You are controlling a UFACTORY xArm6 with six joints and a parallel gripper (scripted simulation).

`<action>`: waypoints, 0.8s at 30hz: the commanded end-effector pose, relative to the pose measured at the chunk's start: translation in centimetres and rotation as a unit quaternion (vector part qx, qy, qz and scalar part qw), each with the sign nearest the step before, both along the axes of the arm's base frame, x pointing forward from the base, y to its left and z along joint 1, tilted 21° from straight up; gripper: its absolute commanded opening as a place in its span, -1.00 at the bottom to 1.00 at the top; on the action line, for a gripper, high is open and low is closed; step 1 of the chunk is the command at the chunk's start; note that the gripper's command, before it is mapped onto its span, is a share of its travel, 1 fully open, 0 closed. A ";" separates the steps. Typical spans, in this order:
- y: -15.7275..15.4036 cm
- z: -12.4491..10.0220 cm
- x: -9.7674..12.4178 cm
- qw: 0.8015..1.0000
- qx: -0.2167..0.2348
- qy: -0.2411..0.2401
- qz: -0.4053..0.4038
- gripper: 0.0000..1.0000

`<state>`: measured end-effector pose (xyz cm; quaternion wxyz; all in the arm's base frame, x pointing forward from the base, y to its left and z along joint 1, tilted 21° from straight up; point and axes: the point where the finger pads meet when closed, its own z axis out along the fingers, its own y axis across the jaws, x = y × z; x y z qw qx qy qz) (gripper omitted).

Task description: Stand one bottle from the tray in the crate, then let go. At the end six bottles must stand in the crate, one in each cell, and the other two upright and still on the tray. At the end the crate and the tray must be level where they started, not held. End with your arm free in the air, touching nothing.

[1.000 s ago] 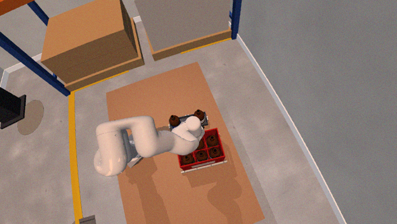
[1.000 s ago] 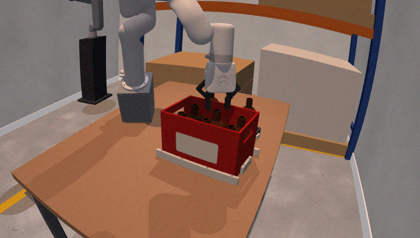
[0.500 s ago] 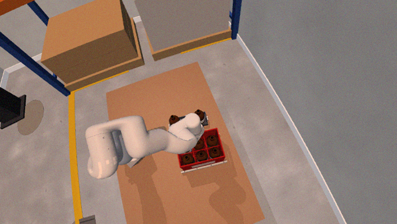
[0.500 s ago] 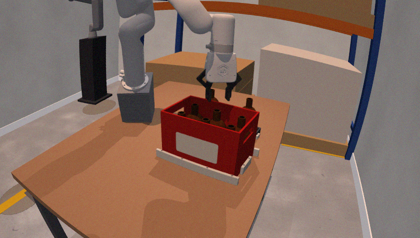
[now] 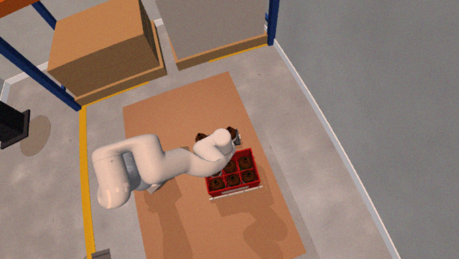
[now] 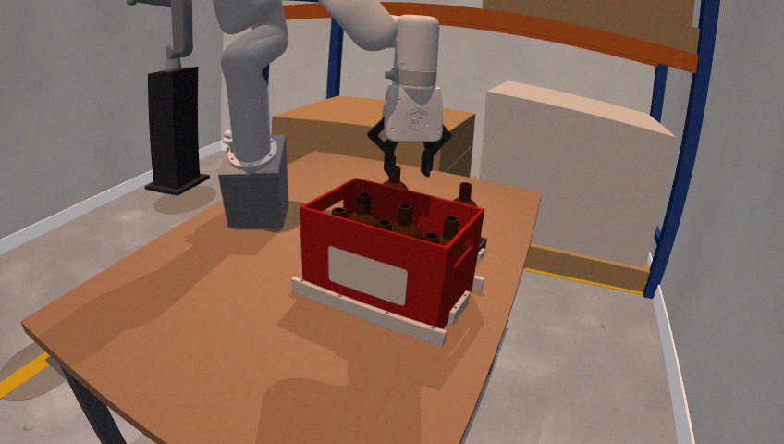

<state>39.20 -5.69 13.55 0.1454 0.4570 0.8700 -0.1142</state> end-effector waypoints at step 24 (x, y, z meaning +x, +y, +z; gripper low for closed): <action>0.1 0.4 0.1 1.000 0.000 -0.002 0.000 -1.00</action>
